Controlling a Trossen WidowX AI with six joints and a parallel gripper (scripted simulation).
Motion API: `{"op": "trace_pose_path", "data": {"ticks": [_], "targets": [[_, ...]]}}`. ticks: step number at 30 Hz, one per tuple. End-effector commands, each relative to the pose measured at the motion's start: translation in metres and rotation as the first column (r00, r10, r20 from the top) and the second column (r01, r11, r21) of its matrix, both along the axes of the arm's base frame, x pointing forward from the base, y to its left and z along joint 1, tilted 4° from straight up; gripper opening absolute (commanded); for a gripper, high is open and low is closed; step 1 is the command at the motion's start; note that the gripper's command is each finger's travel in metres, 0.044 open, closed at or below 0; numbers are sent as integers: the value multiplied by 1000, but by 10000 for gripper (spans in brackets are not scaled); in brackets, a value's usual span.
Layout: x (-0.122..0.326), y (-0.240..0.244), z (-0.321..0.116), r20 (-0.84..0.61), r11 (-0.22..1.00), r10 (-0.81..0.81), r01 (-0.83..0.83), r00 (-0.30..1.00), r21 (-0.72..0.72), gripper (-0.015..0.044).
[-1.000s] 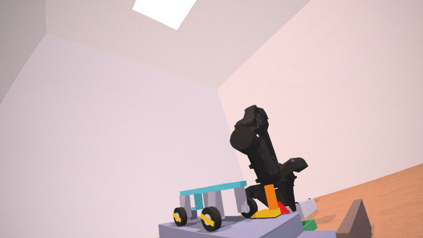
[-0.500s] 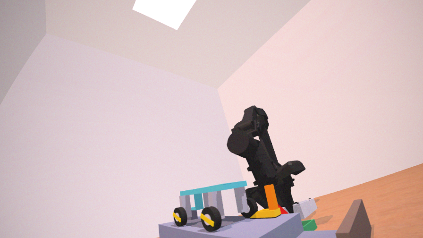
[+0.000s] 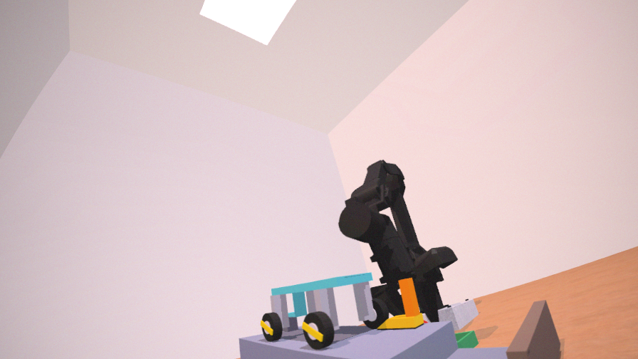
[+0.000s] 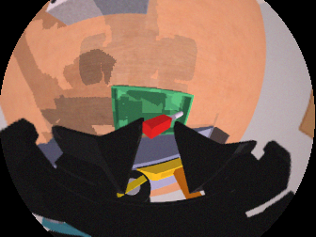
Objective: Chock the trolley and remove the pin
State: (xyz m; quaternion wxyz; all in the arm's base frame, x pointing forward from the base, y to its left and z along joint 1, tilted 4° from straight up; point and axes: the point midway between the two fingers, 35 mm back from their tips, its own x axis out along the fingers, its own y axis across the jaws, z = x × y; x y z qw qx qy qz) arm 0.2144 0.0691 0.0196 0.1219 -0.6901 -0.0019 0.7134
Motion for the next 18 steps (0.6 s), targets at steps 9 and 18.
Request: {"op": "trace_pose_path", "data": {"ticks": [9, 18], "targets": [[-2, -6, -5, -1, 1000, 4, -4, 1000, 3, 190], [-3, -9, -8, -1, 1000, 4, -4, 1000, 3, 190]]}}
